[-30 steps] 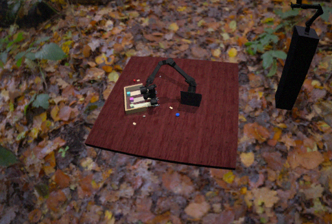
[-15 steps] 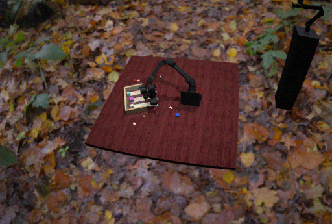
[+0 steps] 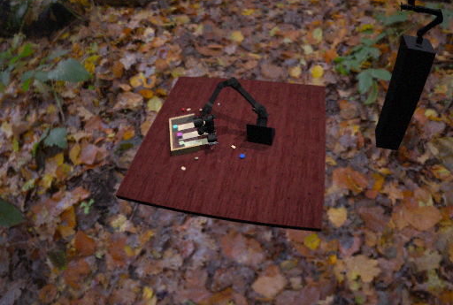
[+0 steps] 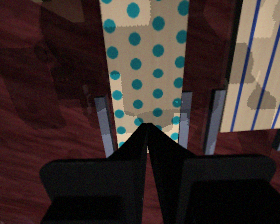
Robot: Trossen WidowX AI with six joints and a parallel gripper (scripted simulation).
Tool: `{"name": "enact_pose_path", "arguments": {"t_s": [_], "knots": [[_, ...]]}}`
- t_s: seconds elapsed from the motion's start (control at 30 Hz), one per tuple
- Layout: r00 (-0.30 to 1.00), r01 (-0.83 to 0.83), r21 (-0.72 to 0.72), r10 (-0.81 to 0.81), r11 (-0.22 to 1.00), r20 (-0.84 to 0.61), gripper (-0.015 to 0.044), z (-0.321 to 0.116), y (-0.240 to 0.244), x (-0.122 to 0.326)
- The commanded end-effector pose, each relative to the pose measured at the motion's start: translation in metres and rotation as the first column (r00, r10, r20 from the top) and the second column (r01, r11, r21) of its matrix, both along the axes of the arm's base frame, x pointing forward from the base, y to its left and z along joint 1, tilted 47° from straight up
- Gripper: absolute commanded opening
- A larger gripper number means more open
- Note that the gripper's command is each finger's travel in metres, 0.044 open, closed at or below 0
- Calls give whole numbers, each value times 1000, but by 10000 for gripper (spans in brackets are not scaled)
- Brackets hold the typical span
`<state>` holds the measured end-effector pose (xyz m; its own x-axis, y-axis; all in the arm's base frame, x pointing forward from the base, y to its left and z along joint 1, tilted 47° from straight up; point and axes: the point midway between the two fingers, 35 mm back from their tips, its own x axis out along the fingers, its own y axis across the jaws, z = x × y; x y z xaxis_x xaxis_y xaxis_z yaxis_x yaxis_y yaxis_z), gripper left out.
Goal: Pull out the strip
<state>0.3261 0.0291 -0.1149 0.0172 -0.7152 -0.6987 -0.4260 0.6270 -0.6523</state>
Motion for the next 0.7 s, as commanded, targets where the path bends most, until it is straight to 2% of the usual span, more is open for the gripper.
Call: {"name": "enact_pose_path", "arguments": {"t_s": [0.0, 0.67], "knots": [[1000, 2, -9, -2, 1000, -12, 0, 1, -5, -10], [1000, 2, -10, -2, 1000, -14, 0, 9, -16, -37]]}}
